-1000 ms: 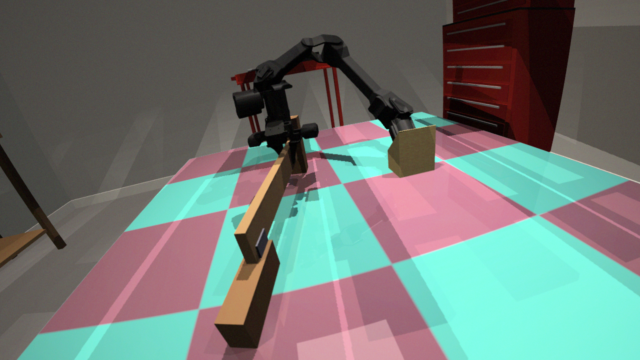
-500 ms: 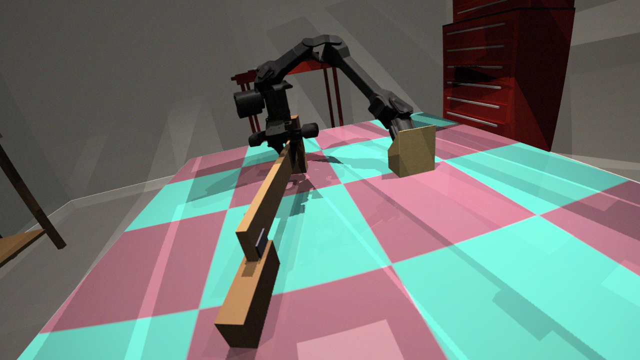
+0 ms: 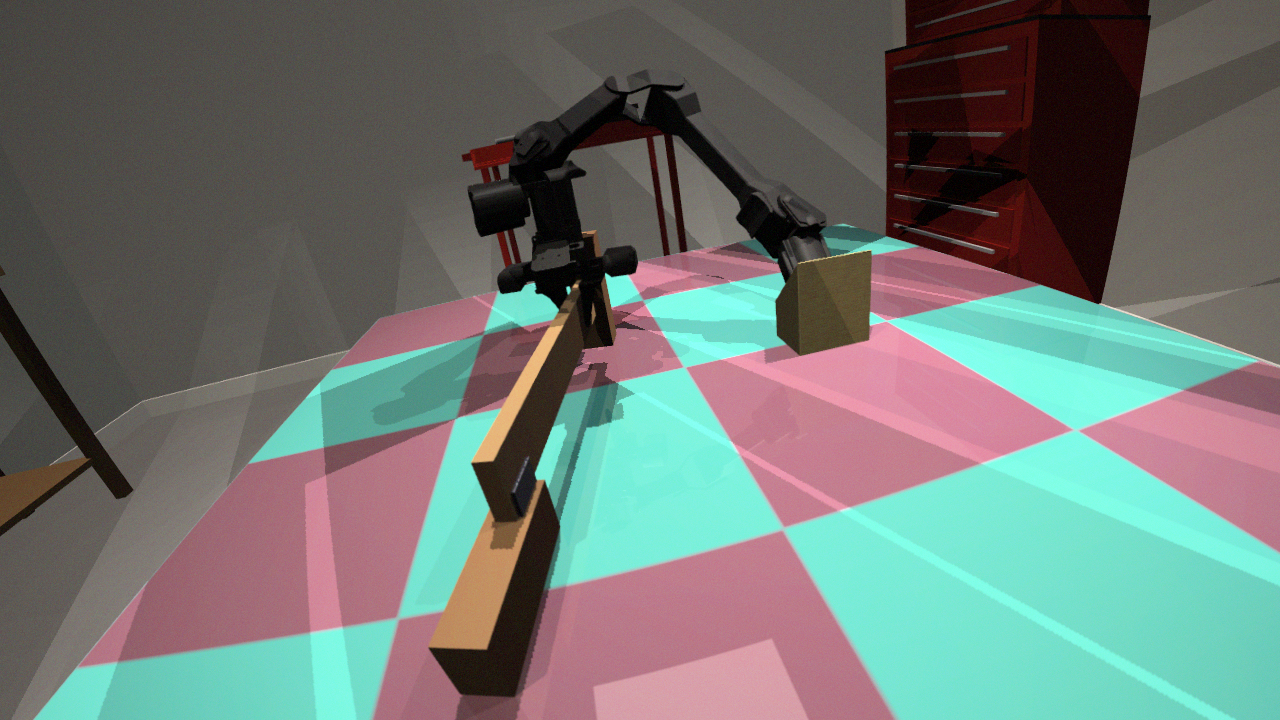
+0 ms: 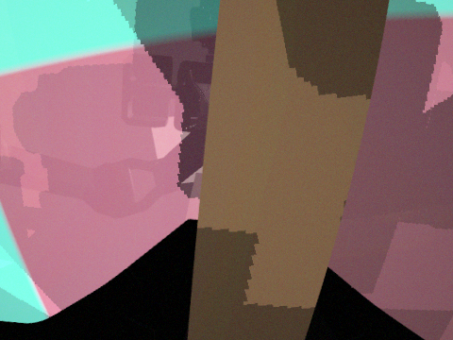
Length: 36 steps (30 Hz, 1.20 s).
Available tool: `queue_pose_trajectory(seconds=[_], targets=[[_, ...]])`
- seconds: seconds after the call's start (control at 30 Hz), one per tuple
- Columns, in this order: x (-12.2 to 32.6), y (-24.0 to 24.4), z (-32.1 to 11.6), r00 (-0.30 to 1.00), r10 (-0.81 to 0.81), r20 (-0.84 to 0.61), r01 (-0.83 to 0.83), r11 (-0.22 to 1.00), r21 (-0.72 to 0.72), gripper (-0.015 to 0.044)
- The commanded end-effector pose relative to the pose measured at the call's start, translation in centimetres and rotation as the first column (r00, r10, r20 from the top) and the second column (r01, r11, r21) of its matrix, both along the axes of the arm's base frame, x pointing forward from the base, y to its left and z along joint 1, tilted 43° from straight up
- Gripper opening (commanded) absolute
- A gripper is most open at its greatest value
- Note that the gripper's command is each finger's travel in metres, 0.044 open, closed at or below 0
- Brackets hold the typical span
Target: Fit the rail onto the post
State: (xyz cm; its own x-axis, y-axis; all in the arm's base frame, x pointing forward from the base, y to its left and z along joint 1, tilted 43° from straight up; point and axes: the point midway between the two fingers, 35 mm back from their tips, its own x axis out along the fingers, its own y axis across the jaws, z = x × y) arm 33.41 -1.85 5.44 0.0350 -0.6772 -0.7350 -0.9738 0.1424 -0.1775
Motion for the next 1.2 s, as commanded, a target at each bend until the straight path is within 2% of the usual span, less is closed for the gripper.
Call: queue_pose_trajectory(seconds=[0.0,1.17], targets=[[-0.07,-0.19,0.36,1.000,0.003,-0.003,-0.003,1.000,-0.007,0.0000],[0.09,0.36,-0.05,1.000,0.003,-0.003,-0.003,1.000,-0.006,0.0000]])
